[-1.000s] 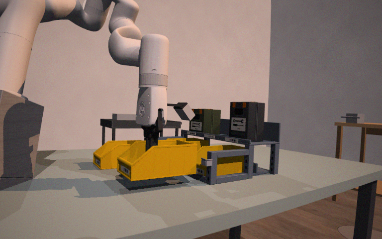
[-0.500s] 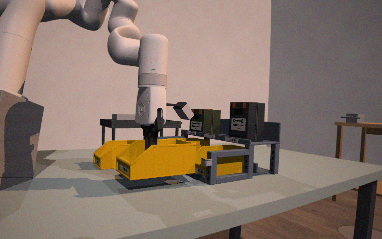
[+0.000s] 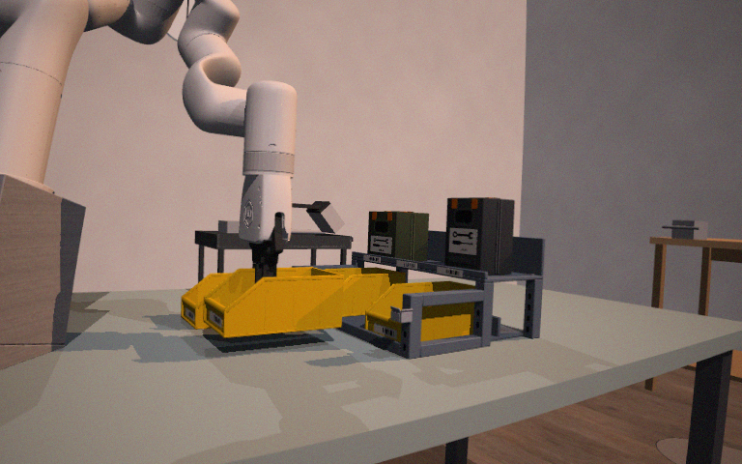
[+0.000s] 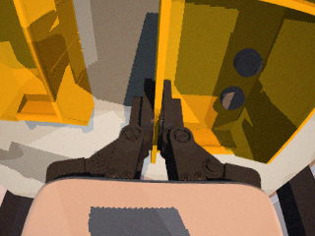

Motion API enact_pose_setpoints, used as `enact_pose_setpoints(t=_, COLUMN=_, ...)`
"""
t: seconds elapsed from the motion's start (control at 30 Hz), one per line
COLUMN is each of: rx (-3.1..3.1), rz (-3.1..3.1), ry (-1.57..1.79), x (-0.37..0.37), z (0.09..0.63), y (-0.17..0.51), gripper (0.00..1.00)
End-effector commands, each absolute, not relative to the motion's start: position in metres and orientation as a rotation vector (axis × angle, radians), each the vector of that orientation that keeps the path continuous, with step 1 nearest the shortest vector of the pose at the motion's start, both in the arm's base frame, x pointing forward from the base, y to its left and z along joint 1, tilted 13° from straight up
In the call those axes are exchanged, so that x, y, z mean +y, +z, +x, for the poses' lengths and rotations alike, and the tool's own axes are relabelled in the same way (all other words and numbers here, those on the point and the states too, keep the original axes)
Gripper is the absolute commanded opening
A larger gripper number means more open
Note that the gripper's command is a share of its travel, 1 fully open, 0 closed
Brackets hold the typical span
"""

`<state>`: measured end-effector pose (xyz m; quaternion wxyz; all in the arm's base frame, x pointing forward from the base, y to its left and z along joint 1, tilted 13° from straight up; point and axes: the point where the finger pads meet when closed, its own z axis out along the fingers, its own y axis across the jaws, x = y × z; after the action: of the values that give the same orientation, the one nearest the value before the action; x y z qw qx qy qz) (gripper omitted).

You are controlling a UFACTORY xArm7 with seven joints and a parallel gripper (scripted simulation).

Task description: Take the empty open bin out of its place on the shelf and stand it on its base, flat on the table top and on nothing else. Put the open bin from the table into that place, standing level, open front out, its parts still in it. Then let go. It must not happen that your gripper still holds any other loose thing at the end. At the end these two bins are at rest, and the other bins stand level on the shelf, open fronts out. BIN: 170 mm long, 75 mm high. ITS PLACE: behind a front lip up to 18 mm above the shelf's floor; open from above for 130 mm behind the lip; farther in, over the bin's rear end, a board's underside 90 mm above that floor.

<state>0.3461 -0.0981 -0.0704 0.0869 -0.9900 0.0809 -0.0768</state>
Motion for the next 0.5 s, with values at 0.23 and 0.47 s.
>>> enact_pose_setpoints(t=0.23, rx=0.247, rz=-2.956, ry=-0.234, x=-0.0593, z=0.3506, y=-0.0617, gripper=0.00)
enact_pose_setpoints(t=0.47, rx=0.247, rz=-2.956, ry=-0.234, x=-0.0593, z=0.3506, y=-0.0617, gripper=0.00)
